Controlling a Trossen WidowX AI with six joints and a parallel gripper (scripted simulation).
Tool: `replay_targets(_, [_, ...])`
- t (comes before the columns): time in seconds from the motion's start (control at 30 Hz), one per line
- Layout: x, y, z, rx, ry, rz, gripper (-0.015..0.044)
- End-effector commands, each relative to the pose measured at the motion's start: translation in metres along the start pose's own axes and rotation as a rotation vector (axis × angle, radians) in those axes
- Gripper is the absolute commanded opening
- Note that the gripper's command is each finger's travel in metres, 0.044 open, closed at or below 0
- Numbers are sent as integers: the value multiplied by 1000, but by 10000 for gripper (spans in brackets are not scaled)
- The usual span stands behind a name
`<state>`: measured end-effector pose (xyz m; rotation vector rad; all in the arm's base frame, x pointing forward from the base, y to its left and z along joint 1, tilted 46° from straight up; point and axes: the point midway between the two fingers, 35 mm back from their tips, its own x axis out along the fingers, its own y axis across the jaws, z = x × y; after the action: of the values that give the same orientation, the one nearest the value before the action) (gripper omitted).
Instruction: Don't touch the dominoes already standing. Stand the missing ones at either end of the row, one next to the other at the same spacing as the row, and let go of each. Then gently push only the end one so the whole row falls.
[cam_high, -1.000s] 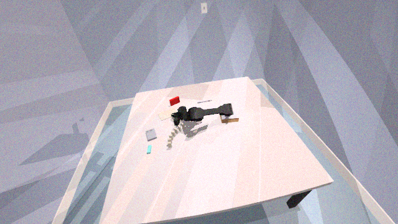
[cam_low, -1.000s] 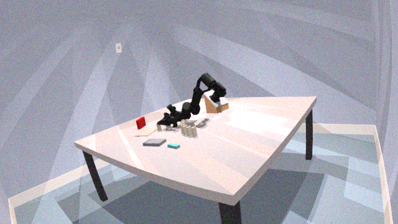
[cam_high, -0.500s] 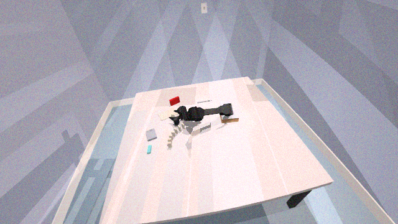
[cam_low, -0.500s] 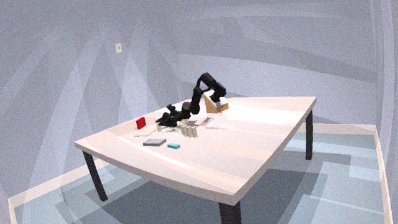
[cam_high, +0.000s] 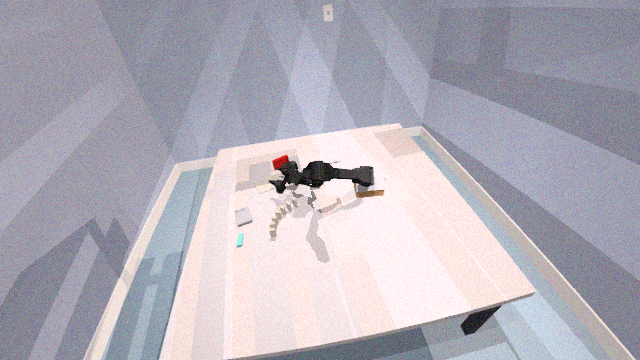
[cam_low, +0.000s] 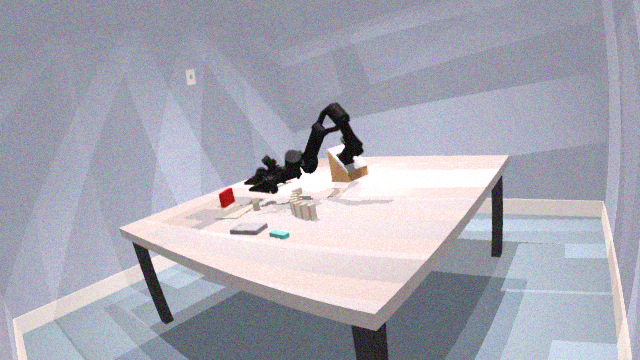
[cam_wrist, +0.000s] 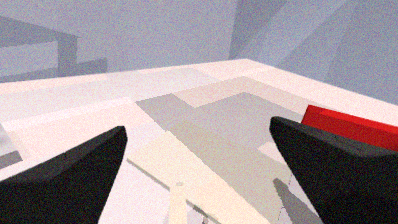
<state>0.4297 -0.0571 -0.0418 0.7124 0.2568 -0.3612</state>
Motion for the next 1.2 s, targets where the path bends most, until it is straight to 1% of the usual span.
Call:
replay_targets(0.0, [34, -17, 18, -174, 50, -60, 440])
replay_targets(0.1, [61, -32, 35, -356, 131, -102, 440])
replay_targets(0.2, [82, -36, 45, -521, 241, -86, 440])
replay_targets(0.33, [100, -39, 50, -735, 417, -15, 440])
replay_targets(0.43, [105, -41, 43, -880, 567, 67, 440])
replay_targets(0.53, [102, -43, 32, -1022, 739, 199, 440])
replay_targets(0.57, [105, -40, 34, -1077, 750, 254, 440])
replay_targets(0.77, [92, -36, 28, -1187, 892, 450, 440])
replay_targets(0.8, [93, -32, 32, -1234, 887, 512, 440])
replay_targets(1.07, [63, -20, 32, -1290, 1000, 809, 440])
replay_targets(1.17, [53, -11, 38, -1316, 993, 942, 440])
